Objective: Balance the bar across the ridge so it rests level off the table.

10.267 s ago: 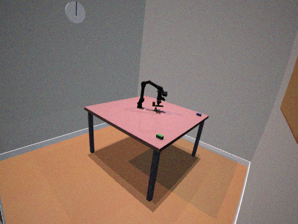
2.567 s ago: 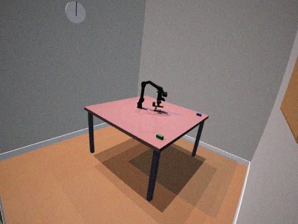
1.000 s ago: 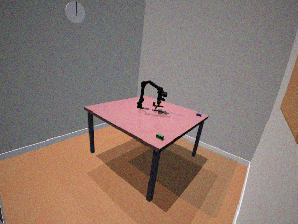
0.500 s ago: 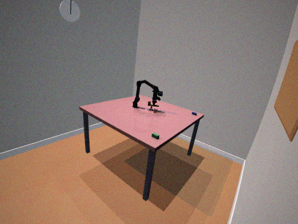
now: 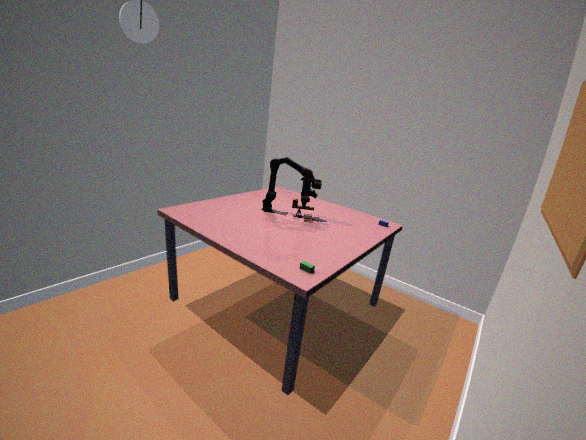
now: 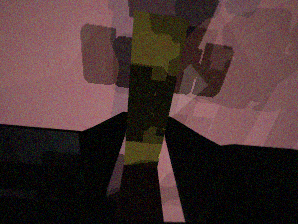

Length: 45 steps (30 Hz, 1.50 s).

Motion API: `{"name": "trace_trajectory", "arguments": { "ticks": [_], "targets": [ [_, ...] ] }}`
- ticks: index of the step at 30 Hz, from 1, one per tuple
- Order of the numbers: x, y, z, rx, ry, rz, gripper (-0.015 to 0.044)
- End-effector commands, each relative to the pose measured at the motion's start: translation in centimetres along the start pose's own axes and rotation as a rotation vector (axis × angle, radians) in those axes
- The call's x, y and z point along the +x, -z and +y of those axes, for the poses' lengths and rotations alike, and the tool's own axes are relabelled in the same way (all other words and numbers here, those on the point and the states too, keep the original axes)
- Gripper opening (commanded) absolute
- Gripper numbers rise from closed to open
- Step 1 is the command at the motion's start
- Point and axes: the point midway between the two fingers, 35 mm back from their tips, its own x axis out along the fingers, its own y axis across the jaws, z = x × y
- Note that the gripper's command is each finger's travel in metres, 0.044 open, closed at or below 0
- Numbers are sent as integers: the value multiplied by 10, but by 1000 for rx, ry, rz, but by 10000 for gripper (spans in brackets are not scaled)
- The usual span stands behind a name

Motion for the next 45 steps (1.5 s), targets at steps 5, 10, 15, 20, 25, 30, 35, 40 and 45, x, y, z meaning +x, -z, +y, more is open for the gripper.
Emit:
{"name": "trace_trajectory", "arguments": {
  "ticks": [5,10,15,20,25,30,35,40,45],
  "targets": [
    [0,0,0,0,0,0,169],
    [0,0,0,0,0,0,170],
    [0,0,0,0,0,0,171],
    [0,0,0,0,0,0,172],
    [0,0,0,0,0,0,173],
    [0,0,0,0,0,0,185],
    [0,0,0,0,0,0,185],
    [0,0,0,0,0,0,238],
    [0,0,0,0,0,0,369]
  ]
}}
